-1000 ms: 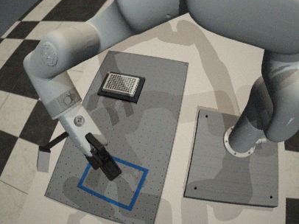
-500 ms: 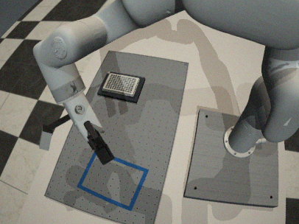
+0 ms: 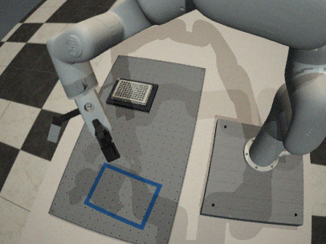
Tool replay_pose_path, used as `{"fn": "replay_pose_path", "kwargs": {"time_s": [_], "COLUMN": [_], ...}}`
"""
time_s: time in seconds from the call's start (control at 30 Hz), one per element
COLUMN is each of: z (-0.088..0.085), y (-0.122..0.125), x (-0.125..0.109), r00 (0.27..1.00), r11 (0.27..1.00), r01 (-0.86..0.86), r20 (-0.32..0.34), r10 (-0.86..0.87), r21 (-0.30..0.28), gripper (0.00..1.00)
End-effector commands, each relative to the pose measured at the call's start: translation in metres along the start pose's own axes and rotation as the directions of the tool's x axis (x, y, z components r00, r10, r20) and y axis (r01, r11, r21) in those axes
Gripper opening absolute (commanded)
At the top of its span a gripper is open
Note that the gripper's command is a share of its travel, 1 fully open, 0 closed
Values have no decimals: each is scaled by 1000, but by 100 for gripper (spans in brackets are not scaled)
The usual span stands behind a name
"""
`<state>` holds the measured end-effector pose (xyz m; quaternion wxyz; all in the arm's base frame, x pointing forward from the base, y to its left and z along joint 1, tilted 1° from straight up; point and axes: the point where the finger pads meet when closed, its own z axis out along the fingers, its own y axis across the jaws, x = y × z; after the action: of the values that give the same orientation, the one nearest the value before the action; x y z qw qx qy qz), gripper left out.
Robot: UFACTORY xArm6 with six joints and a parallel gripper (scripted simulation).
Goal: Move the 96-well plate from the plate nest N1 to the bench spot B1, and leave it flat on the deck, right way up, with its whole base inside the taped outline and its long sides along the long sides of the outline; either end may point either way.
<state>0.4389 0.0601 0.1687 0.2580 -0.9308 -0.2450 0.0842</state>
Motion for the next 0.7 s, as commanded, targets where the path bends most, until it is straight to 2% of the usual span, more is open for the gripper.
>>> {"fn": "replay_pose_path", "kwargs": {"time_s": [0.0,0.03,0.17,0.33,0.4,0.5,0.6,0.67], "z": [-4,-4,-8,-13,-13,-14,-17,-19], "y": [17,18,36,60,60,65,78,87], "x": [-3,-3,-10,-18,-18,-20,-26,-30], "r00": [1000,1000,992,991,991,987,971,970], "r11": [1000,1000,989,987,987,982,959,957], "r01": [-13,-13,-121,-129,-129,-155,-236,-240], "r20": [-6,-6,-38,-41,-41,-51,-84,-85], "r10": [13,13,118,125,125,151,225,229], "r21": [-14,-14,-86,-92,-92,-109,-159,-162], "gripper": [100,100,100,100,100,100,100,100]}}
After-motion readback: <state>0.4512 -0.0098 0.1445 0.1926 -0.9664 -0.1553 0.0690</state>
